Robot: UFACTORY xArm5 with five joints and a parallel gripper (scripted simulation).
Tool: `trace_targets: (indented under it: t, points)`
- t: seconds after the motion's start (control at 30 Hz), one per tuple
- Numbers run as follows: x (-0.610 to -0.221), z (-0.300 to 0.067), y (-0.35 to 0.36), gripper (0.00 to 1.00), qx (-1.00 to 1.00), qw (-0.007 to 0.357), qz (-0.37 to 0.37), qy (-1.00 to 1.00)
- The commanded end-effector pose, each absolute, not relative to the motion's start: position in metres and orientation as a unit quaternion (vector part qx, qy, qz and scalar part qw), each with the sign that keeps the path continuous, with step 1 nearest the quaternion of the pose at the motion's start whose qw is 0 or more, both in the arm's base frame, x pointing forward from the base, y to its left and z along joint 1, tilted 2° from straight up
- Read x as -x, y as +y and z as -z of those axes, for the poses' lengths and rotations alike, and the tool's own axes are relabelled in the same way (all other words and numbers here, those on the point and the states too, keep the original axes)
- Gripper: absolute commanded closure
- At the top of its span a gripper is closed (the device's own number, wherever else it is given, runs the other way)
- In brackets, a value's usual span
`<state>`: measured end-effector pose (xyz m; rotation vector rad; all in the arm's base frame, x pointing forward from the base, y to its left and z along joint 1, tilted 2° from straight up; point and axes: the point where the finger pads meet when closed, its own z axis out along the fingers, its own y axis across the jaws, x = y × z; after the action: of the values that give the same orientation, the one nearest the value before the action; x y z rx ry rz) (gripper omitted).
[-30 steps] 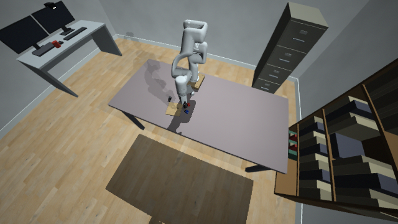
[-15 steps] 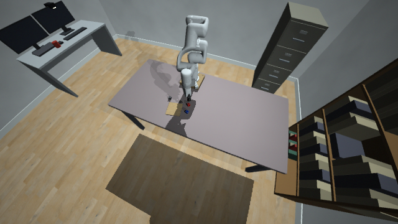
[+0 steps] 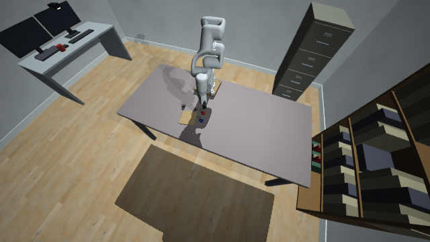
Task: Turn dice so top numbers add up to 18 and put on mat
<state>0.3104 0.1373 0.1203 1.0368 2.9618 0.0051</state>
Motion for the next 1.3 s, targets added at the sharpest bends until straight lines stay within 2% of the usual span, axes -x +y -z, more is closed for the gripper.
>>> trace_targets:
  t: [0.0,0.63,1.27]
  points:
    - [-0.311,-0.121,0.138,0.00,-0.326,0.003,-0.003,0.945]
    - [-0.312,-0.116,0.138,0.00,-0.162,0.003,-0.002,0.987]
    - [-0.312,-0.107,0.139,0.00,0.121,0.004,-0.001,0.993]
